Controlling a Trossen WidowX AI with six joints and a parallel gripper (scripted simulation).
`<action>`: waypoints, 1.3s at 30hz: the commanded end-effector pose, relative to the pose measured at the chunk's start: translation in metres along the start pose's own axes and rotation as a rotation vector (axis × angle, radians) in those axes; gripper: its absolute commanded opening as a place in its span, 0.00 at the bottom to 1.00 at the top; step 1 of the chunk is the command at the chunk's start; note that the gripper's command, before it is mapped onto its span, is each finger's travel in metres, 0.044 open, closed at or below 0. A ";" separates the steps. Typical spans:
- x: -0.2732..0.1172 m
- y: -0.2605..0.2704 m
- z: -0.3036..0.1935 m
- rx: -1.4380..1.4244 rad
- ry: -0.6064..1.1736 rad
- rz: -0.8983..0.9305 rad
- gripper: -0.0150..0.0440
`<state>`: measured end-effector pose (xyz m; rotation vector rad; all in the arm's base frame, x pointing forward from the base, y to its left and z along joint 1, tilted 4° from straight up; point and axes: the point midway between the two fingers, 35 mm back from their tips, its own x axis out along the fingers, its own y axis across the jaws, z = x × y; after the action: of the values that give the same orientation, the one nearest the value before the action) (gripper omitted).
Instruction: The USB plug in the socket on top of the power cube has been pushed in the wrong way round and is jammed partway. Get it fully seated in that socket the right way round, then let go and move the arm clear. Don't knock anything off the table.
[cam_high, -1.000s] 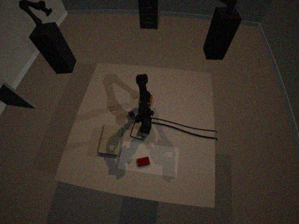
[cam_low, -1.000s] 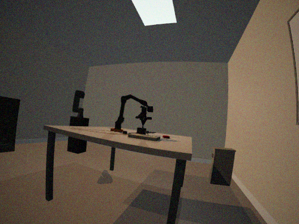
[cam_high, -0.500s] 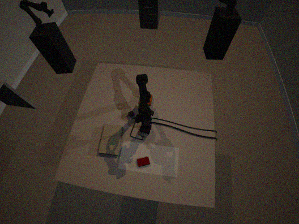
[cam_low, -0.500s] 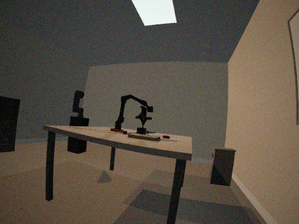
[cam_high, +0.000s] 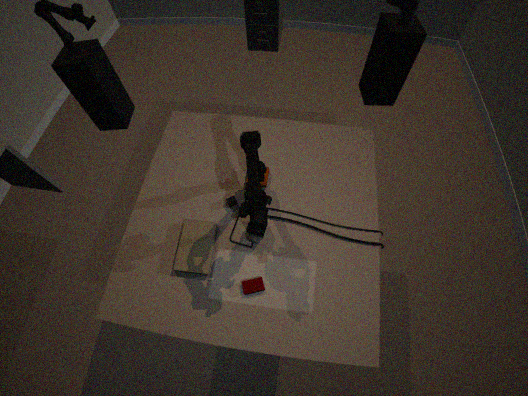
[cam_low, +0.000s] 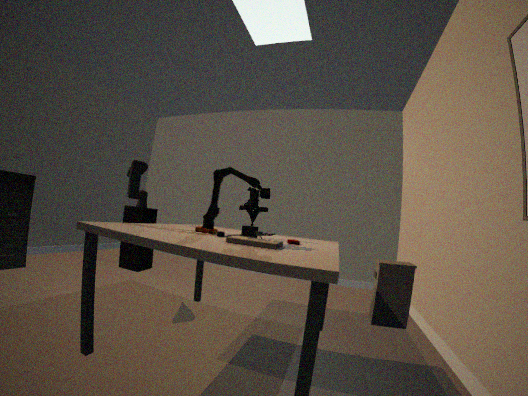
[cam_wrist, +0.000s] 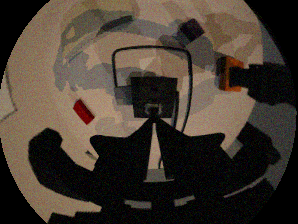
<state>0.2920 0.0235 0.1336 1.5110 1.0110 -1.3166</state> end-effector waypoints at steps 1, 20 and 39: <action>0.002 0.000 0.000 0.002 0.000 -0.002 0.25; 0.003 0.000 0.000 0.002 0.000 -0.002 0.25; 0.001 0.000 0.000 0.000 0.004 0.001 0.42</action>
<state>0.2925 0.0239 0.1329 1.5145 1.0121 -1.3140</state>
